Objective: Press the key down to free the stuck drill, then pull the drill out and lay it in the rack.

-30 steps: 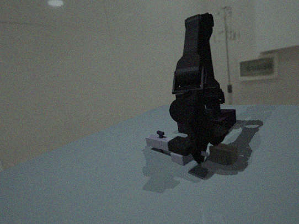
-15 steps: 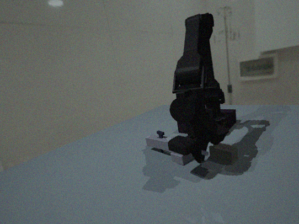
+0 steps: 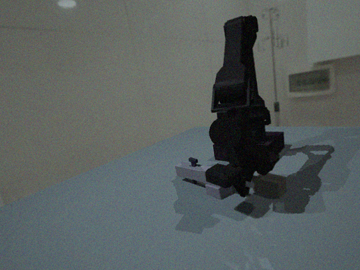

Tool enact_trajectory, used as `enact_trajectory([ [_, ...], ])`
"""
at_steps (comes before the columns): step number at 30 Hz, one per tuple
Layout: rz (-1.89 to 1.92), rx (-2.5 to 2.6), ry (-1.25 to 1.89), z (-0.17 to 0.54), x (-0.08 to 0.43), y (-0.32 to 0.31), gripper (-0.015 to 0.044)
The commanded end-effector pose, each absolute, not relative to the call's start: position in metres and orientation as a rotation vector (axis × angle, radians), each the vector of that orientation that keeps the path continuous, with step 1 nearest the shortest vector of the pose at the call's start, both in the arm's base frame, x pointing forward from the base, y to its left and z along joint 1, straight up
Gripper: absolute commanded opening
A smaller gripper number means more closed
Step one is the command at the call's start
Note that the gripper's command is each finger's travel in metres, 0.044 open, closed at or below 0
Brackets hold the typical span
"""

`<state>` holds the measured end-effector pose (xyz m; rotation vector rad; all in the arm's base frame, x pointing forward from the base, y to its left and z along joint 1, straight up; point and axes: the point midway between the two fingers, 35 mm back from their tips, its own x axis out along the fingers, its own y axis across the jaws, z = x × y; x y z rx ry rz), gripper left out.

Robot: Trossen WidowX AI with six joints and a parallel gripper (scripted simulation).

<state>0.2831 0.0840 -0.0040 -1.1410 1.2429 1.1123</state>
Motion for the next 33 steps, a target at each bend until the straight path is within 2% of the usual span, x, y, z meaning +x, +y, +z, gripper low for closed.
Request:
enact_trajectory([
  [1, 1.110, -1.137, 1.237, -0.002, 0.286, 0.090, 0.0000],
  [33, 1.112, -1.134, 1.233, 0.003, 0.292, 0.134, 0.0000],
])
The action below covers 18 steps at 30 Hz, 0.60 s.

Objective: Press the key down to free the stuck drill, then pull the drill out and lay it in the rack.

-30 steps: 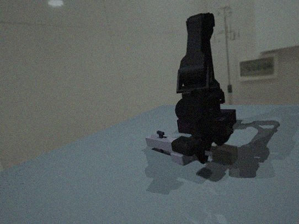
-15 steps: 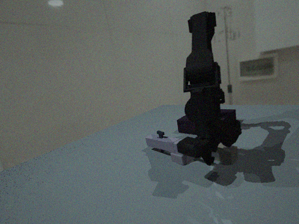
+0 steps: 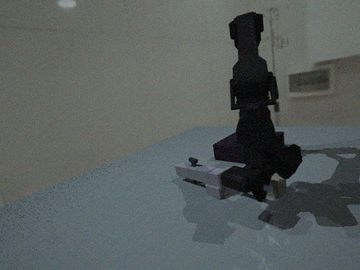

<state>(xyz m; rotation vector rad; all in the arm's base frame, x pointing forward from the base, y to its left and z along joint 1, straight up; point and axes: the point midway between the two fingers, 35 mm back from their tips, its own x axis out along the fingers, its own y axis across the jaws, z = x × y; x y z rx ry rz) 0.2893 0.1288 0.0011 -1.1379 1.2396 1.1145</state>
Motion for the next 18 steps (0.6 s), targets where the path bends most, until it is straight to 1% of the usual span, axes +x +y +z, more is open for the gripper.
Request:
enact_trajectory([
  [1, 1.112, -1.134, 1.233, 0.003, 0.292, 0.136, 0.0000],
  [9, 1.113, -1.133, 1.232, 0.004, 0.293, 0.147, 0.0000],
  [18, 1.113, -1.133, 1.233, 0.008, 0.290, 0.143, 0.0000],
])
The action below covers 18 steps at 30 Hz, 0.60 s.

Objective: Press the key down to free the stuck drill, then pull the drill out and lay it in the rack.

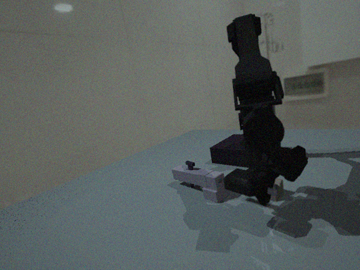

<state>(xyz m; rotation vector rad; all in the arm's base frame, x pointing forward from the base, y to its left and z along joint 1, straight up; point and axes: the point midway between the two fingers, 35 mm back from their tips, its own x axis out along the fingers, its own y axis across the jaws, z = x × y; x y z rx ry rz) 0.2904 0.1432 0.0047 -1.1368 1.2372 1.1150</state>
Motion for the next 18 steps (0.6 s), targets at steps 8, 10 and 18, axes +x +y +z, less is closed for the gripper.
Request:
enact_trajectory([
  [8, 1.113, -1.133, 1.233, 0.0104, 0.2897, 0.1423, 0.0000],
  [10, 1.113, -1.133, 1.233, 0.0111, 0.2895, 0.1421, 0.0000],
  [18, 1.113, -1.133, 1.233, 0.0137, 0.2887, 0.1411, 0.0000],
])
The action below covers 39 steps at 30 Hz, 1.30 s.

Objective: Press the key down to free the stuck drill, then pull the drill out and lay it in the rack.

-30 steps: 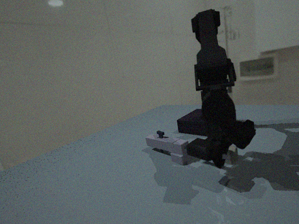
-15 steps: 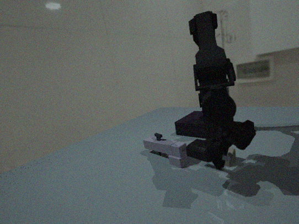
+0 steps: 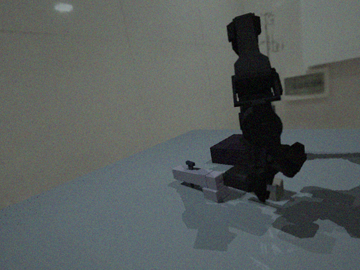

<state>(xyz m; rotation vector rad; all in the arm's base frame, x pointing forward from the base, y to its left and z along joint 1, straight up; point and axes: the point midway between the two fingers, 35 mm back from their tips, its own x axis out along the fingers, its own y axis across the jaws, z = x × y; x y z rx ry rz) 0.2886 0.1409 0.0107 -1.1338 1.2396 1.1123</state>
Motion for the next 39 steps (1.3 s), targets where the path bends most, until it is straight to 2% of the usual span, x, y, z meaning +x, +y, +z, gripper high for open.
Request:
enact_trajectory([
  [1, 1.113, -1.133, 1.233, 0.014, 0.289, 0.141, 0.0000],
  [39, 1.113, -1.133, 1.233, 0.025, 0.285, 0.138, 0.0000],
])
